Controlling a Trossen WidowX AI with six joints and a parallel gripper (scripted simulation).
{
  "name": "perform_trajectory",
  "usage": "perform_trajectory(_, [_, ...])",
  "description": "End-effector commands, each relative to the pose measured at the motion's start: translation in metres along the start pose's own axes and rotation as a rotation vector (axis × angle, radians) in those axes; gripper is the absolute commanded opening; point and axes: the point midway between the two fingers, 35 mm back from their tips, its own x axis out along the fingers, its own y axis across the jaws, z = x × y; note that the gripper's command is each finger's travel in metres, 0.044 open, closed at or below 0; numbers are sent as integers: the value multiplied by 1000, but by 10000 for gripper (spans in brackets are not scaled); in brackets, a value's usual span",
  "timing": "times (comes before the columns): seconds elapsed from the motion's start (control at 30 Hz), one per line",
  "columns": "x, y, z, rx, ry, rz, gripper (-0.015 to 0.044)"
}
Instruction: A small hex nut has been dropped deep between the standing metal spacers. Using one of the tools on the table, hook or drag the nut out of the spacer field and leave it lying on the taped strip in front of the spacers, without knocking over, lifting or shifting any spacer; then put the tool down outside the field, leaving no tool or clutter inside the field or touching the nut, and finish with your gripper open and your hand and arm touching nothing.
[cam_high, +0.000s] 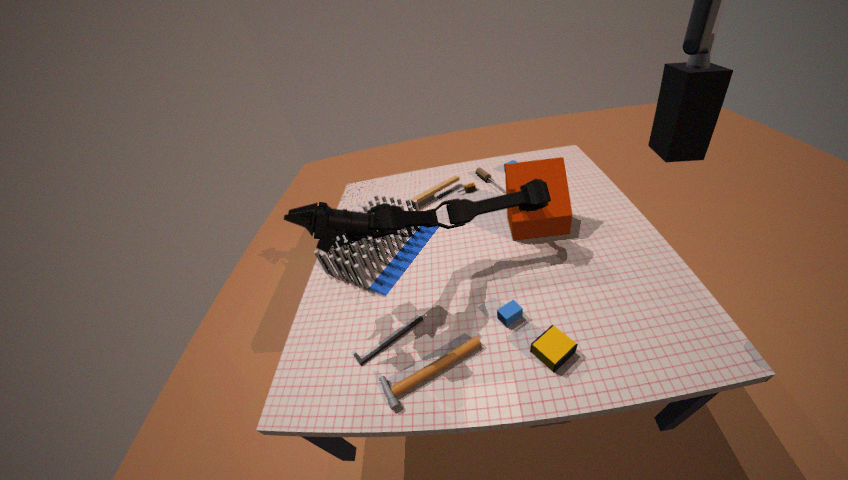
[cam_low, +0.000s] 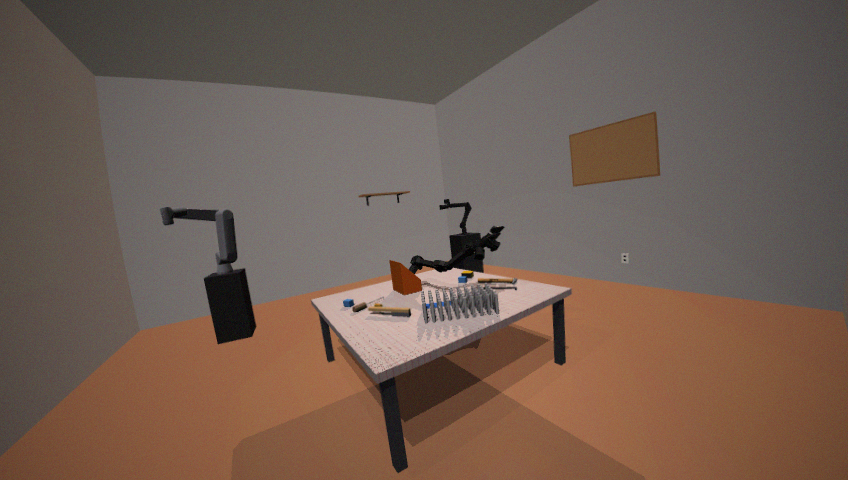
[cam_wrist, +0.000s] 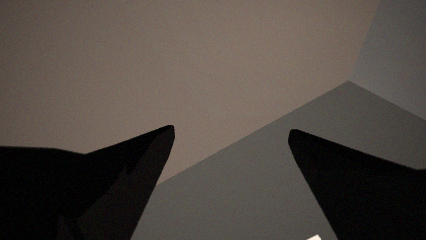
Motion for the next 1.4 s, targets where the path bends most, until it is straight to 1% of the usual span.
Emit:
perform_trajectory(0.0, [-1,-1,0,0,-1,0,426])
perform_trajectory(0.03, [-3,-4,0,-2,-2,1,440])
perform_trajectory(0.23, [-28,-33,-3,-15,-19,13,440])
perform_trajectory(0.4, [-29,-35,-3,-15,-20,11,440])
perform_trajectory(0.47, [-32,-46,0,-7,-23,-8,440])
perform_trajectory(0.53, [-37,-67,4,9,-29,-45,440])
perform_trajectory(0.67, [-56,-128,12,59,-41,-149,440])
perform_trajectory(0.87, [-87,-205,12,138,-46,-282,440])
perform_trajectory(1.03, [-111,-250,8,196,-54,-358,440])
perform_trajectory(1.2, [-147,-314,-15,280,-47,-483,440])
perform_trajectory(1.37, [-176,-355,-35,354,-45,-560,440])
